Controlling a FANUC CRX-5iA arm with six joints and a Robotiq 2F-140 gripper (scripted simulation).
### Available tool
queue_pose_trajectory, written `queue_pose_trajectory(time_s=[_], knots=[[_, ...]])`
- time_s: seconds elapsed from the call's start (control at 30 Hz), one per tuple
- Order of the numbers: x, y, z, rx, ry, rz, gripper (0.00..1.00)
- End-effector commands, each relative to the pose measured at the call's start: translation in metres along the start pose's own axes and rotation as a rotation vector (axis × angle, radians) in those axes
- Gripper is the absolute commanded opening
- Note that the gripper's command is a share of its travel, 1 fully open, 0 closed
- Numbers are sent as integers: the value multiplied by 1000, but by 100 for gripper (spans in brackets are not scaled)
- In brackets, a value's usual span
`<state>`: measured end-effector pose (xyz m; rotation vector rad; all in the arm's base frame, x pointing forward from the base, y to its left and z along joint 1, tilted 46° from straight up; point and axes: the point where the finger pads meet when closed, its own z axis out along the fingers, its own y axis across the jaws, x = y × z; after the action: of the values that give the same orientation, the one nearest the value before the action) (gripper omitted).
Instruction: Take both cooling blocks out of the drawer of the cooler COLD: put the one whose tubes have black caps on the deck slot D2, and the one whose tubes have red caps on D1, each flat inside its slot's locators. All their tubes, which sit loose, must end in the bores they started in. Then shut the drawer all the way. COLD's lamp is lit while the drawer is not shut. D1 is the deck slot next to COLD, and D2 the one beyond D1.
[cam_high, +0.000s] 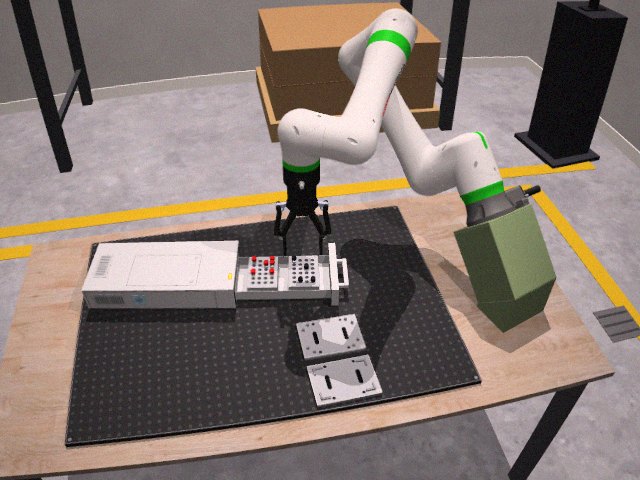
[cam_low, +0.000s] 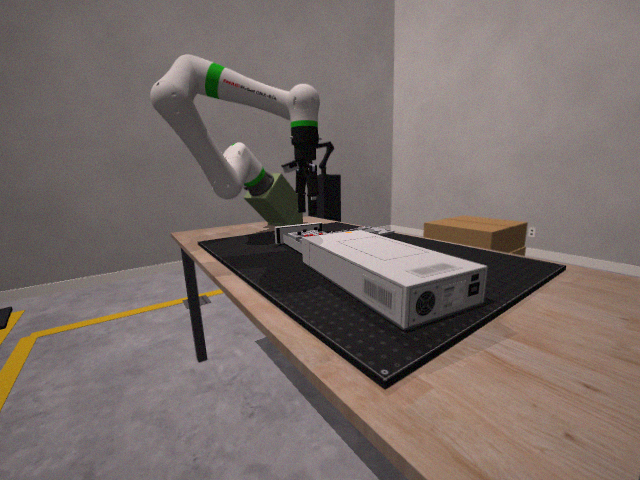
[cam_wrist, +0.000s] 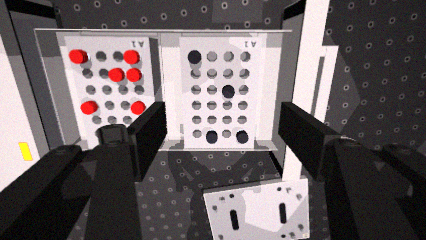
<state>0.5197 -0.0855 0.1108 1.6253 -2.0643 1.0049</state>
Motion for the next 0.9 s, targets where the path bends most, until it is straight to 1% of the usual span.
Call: queue_pose_trajectory(time_s=[0.0, 0.07, 0.87], knots=[[0, -1, 4, 2, -1, 0, 66], [0, -1, 4, 2, -1, 0, 66], [0, -1, 33, 2, -1, 0, 66]])
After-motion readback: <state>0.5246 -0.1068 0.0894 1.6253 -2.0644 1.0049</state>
